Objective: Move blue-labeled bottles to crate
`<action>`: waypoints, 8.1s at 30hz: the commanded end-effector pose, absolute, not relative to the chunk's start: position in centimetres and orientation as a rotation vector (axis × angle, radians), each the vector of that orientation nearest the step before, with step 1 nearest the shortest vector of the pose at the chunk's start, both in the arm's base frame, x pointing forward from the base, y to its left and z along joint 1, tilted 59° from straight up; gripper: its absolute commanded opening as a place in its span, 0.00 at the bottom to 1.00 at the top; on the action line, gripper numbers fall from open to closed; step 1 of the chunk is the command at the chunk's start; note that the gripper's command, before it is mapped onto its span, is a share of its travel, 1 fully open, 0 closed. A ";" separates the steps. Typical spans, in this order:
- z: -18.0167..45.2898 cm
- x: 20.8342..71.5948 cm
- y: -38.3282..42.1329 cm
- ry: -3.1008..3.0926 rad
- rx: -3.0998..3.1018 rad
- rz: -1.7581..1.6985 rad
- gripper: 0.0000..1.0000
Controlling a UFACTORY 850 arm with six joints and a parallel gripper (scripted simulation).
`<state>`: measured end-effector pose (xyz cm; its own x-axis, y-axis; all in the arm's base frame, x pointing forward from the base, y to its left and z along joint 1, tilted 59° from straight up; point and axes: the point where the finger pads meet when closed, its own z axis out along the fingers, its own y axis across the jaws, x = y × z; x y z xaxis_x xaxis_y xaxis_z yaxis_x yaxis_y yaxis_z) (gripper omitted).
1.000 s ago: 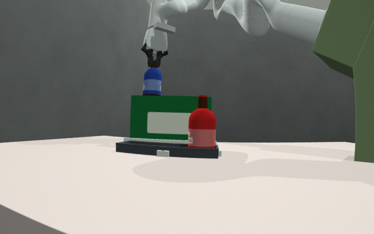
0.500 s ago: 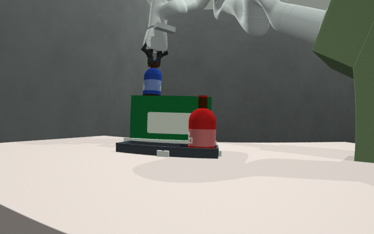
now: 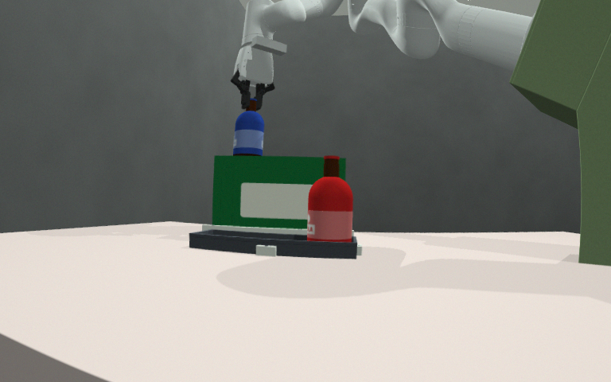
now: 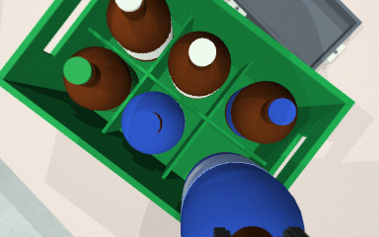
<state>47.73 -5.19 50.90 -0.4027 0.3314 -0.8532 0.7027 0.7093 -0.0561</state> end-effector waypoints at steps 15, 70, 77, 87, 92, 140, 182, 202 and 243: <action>50.8 47.9 -5.4 2.010 0.790 -0.517 0.00; 48.9 50.1 -7.7 2.010 0.790 -0.517 0.00; 48.6 50.5 -8.0 2.010 0.790 -0.517 0.00; 48.0 51.2 -8.8 2.010 0.790 -0.517 0.00; 47.7 51.4 -9.1 2.010 0.790 -0.517 0.00; 45.1 54.4 -12.3 2.010 0.790 -0.517 0.00; 43.5 56.2 -14.2 2.010 0.790 -0.517 0.00; 43.1 56.7 -14.7 2.010 0.790 -0.517 0.00; 42.8 57.1 -15.1 2.010 0.790 -0.517 0.00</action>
<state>57.03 -15.07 42.72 -0.4026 0.3317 -0.8531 0.7027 0.7093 -0.0558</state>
